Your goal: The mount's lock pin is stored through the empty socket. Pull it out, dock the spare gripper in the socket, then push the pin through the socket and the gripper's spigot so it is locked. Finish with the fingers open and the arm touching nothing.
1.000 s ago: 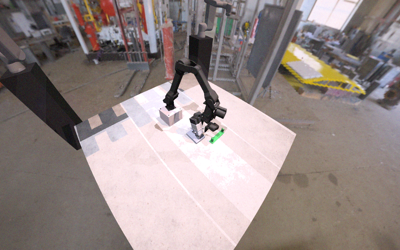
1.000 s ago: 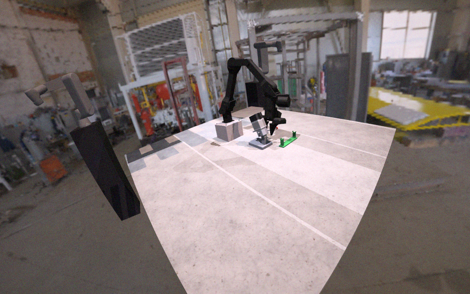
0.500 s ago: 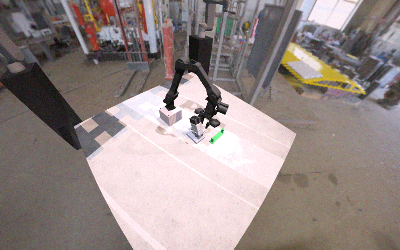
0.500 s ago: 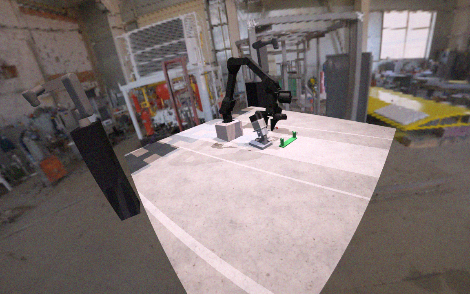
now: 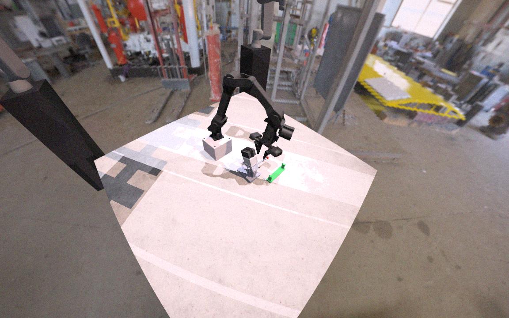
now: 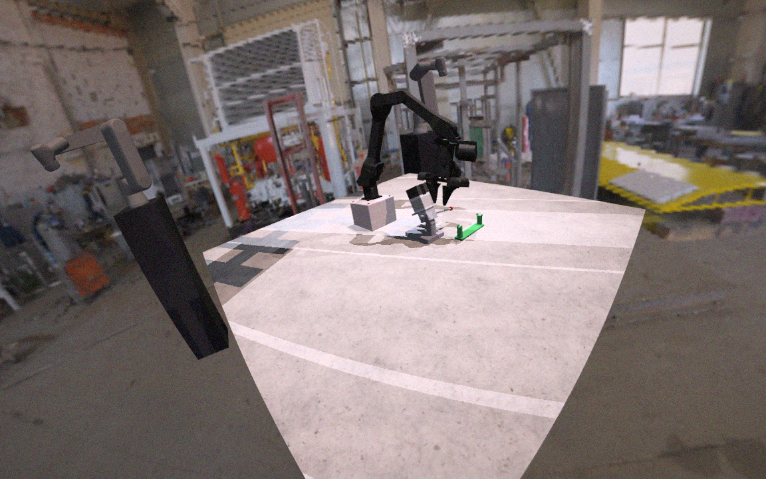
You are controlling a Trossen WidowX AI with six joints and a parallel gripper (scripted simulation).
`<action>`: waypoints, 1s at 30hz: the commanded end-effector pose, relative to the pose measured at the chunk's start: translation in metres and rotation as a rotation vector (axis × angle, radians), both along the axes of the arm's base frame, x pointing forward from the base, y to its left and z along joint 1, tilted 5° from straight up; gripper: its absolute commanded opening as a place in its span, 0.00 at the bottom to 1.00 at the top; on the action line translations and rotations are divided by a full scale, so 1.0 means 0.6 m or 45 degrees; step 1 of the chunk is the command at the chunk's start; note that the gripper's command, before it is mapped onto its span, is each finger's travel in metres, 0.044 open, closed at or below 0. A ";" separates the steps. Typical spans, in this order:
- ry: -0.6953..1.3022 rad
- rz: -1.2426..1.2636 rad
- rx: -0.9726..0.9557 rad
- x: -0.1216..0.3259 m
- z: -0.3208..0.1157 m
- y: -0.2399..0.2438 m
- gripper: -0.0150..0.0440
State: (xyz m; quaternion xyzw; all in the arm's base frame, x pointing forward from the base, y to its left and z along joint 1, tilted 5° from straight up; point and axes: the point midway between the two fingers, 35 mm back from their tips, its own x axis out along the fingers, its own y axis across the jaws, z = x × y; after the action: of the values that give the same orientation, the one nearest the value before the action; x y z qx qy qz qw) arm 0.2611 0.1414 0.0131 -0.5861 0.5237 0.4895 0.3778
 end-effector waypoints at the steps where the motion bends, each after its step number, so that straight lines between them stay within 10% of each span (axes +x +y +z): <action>1: -0.002 -0.001 0.003 0.000 0.014 0.011 0.59; 20: 0.023 0.020 -0.029 -0.013 0.063 0.043 0.59; 30: 0.025 0.022 -0.033 -0.013 0.052 0.034 1.00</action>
State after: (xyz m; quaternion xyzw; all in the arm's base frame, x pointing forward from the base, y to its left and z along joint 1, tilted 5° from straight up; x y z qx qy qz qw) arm 0.2535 0.1623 0.0453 -0.5902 0.5290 0.4910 0.3616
